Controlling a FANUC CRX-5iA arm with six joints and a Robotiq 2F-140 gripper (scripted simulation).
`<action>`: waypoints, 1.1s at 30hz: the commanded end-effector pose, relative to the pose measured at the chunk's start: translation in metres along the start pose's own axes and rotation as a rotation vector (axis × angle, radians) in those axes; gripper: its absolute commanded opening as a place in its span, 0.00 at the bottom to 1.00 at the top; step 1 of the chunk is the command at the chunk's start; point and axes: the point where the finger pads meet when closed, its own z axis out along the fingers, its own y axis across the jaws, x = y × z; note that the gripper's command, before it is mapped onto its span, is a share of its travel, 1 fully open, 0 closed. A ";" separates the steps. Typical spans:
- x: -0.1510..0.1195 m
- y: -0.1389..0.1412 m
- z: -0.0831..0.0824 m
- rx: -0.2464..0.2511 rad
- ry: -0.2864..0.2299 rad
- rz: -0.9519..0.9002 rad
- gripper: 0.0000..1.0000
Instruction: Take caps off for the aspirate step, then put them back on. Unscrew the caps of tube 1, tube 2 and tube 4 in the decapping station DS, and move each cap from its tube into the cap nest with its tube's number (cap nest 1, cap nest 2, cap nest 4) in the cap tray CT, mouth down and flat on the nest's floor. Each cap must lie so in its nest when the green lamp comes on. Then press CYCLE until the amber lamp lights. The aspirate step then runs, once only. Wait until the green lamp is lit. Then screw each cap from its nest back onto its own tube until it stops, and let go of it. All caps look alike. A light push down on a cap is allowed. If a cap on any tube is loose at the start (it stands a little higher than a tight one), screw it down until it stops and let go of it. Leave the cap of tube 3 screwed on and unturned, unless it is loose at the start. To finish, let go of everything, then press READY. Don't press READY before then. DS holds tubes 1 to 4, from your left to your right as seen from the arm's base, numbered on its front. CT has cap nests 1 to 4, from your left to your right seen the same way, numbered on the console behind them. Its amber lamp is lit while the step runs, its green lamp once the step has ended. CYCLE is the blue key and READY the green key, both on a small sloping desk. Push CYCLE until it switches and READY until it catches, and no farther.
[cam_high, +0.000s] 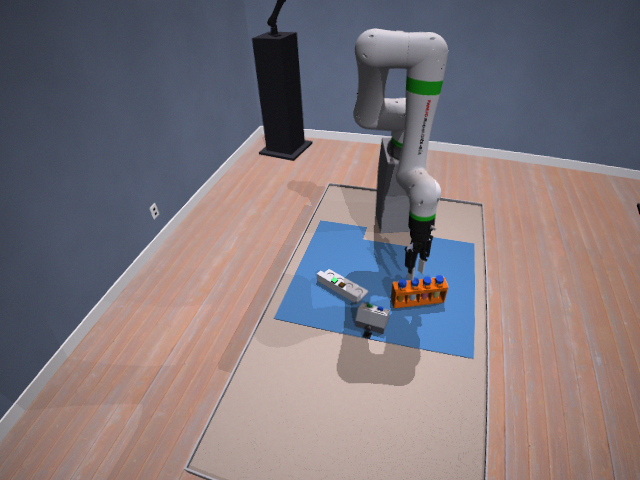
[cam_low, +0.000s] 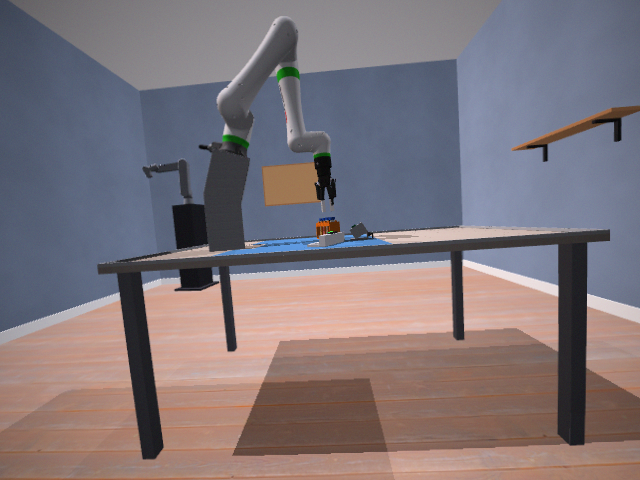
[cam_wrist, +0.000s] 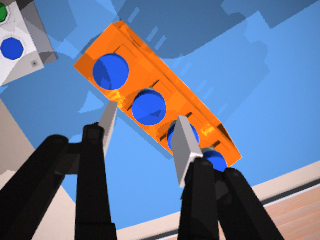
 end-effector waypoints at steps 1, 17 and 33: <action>-0.003 0.003 0.000 -0.004 0.055 0.217 0.35; -0.003 0.003 0.000 0.017 0.055 0.967 0.35; -0.003 0.002 0.000 0.039 0.049 1.717 0.35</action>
